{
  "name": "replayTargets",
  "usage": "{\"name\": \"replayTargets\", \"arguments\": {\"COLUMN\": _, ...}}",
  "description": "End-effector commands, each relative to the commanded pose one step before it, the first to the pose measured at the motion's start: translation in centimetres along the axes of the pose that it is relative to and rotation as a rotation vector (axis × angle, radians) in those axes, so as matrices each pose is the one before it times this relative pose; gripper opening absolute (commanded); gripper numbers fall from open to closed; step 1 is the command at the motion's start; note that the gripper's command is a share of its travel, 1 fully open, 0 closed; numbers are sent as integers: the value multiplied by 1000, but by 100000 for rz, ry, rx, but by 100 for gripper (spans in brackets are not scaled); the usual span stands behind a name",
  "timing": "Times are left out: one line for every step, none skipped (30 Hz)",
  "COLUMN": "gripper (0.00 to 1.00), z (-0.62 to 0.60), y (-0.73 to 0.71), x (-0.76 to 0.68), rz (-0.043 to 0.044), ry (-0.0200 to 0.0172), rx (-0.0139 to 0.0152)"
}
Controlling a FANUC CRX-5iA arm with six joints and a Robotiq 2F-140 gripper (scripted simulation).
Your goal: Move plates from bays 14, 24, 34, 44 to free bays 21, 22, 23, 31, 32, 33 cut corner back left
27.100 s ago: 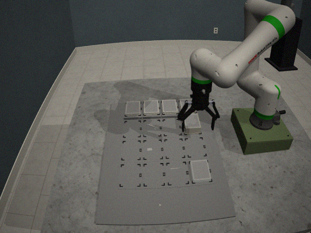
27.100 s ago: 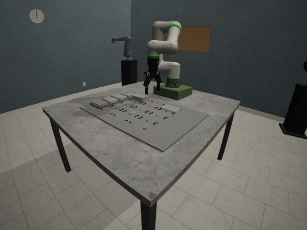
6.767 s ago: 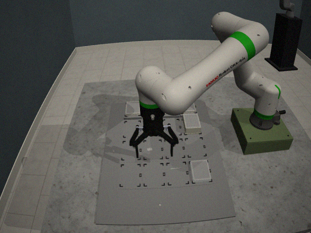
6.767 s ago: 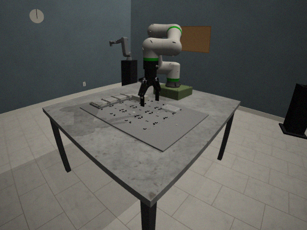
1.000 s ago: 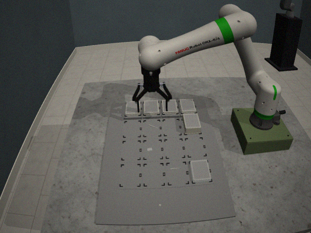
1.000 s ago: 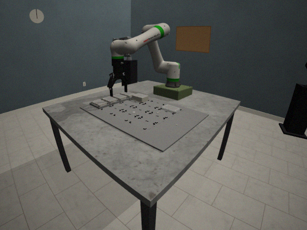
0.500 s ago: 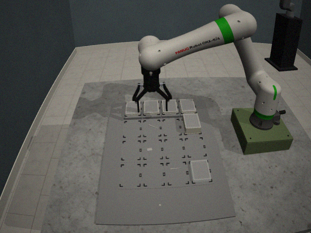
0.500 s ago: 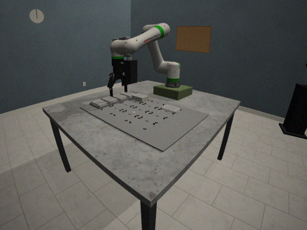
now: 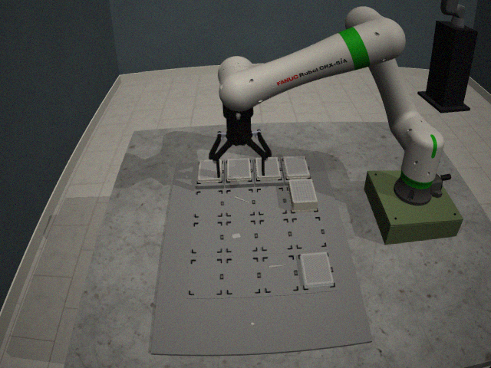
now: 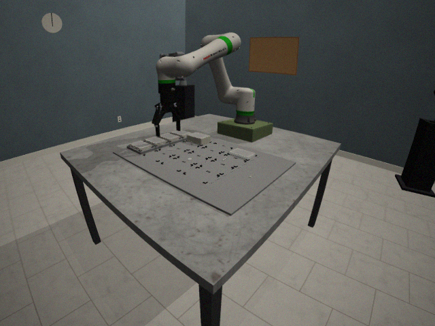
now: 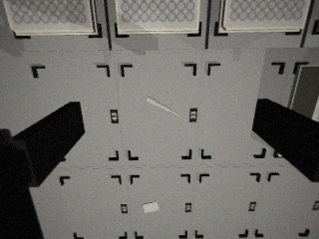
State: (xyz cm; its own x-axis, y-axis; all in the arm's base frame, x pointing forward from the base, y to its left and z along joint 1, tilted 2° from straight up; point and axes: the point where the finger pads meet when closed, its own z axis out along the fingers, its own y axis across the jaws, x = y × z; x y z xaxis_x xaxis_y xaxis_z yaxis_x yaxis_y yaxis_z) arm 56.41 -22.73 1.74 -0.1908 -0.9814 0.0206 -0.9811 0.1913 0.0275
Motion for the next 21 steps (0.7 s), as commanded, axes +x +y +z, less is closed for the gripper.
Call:
{"name": "replayTargets", "arguments": {"gripper": 100, "z": -132, "y": -75, "x": 23, "rz": -20, "ry": 64, "rx": 240}}
{"name": "replayTargets", "arguments": {"gripper": 100, "z": 0, "y": 0, "x": 0, "rz": 0, "ry": 0, "rx": 0}}
{"name": "replayTargets", "arguments": {"gripper": 100, "z": 0, "y": 0, "x": 0, "rz": 0, "ry": 0, "rx": 0}}
{"name": "replayTargets", "arguments": {"gripper": 100, "z": -32, "y": 6, "x": 393, "rz": 11, "ry": -15, "rx": 0}}
{"name": "replayTargets", "arguments": {"gripper": 100, "z": -36, "y": -4, "x": 404, "rz": -1, "ry": -2, "rx": -2}}
{"name": "replayTargets", "arguments": {"gripper": 100, "z": -35, "y": 1, "x": 399, "rz": 0, "ry": 1, "rx": 0}}
{"name": "replayTargets", "arguments": {"gripper": 100, "z": -35, "y": 0, "x": 399, "rz": 0, "ry": 1, "rx": 0}}
{"name": "replayTargets", "arguments": {"gripper": 100, "z": -35, "y": 0, "x": 399, "rz": 0, "ry": 1, "rx": 0}}
{"name": "replayTargets", "arguments": {"gripper": 100, "z": -35, "y": 0, "x": 399, "rz": 0, "ry": 1, "rx": 0}}
{"name": "replayTargets", "arguments": {"gripper": 100, "z": -35, "y": 0, "x": 399, "rz": 0, "ry": 1, "rx": 0}}
{"name": "replayTargets", "arguments": {"gripper": 100, "z": -35, "y": 0, "x": 399, "rz": 0, "ry": 1, "rx": 0}}
{"name": "replayTargets", "arguments": {"gripper": 100, "z": -35, "y": 0, "x": 399, "rz": 0, "ry": 1, "rx": 0}}
{"name": "replayTargets", "arguments": {"gripper": 100, "z": -35, "y": 0, "x": 399, "rz": 0, "ry": 1, "rx": 0}}
{"name": "replayTargets", "arguments": {"gripper": 100, "z": -35, "y": 0, "x": 399, "rz": 0, "ry": 1, "rx": 0}}
{"name": "replayTargets", "arguments": {"gripper": 100, "z": -35, "y": 0, "x": 399, "rz": 0, "ry": 1, "rx": 0}}
{"name": "replayTargets", "arguments": {"gripper": 100, "z": -35, "y": 0, "x": 399, "rz": 0, "ry": 1, "rx": 0}}
{"name": "replayTargets", "arguments": {"gripper": 100, "z": -35, "y": 0, "x": 399, "rz": 0, "ry": 1, "rx": 0}}
{"name": "replayTargets", "arguments": {"gripper": 100, "z": 0, "y": 0, "x": 0, "rz": 0, "ry": 0, "rx": 0}}
{"name": "replayTargets", "arguments": {"gripper": 100, "z": 0, "y": 0, "x": 0, "rz": 0, "ry": 0, "rx": 0}}
{"name": "replayTargets", "arguments": {"gripper": 100, "z": -36, "y": -1, "x": 399, "rz": 0, "ry": 1, "rx": -1}}
{"name": "replayTargets", "arguments": {"gripper": 100, "z": -35, "y": 1, "x": 399, "rz": 0, "ry": 1, "rx": 0}}
